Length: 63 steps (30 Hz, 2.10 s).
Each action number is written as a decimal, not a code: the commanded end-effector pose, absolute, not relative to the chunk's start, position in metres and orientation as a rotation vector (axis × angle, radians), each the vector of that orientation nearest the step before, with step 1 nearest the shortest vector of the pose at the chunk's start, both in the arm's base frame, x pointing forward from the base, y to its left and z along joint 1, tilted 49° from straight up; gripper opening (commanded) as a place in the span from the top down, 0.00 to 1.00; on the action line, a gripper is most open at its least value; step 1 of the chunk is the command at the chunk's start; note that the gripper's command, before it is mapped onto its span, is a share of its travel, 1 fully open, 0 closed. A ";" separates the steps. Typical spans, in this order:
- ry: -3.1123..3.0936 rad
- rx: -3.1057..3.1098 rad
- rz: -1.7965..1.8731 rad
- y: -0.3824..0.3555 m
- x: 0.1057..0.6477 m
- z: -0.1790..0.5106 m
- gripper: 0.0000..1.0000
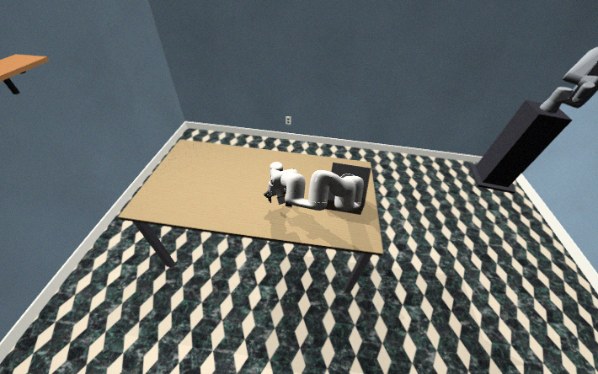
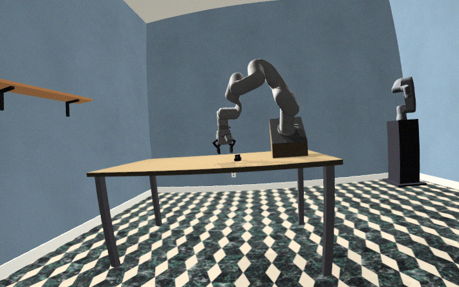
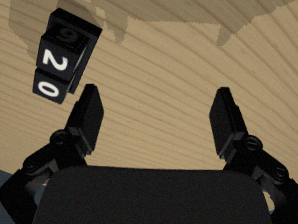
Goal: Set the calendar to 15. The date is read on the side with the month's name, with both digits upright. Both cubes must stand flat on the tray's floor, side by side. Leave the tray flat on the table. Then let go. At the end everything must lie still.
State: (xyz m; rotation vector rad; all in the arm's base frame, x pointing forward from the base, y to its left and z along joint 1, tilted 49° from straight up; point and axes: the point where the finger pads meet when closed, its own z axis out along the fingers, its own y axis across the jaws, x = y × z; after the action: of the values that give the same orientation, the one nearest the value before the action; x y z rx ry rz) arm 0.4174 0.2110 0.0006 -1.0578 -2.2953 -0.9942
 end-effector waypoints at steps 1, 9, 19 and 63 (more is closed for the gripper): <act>-2.268 -1.097 -0.974 0.201 0.420 -0.009 0.00; -2.089 -1.318 -0.883 0.198 0.420 -0.012 0.00; -2.053 -1.358 -0.864 0.186 0.422 -0.026 0.00; -1.348 -1.918 -0.519 0.153 0.427 -0.062 0.00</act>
State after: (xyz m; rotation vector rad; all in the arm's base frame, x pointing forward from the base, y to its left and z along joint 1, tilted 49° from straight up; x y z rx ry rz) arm 0.4256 0.1550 -0.0613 -1.8729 -1.4205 -0.5614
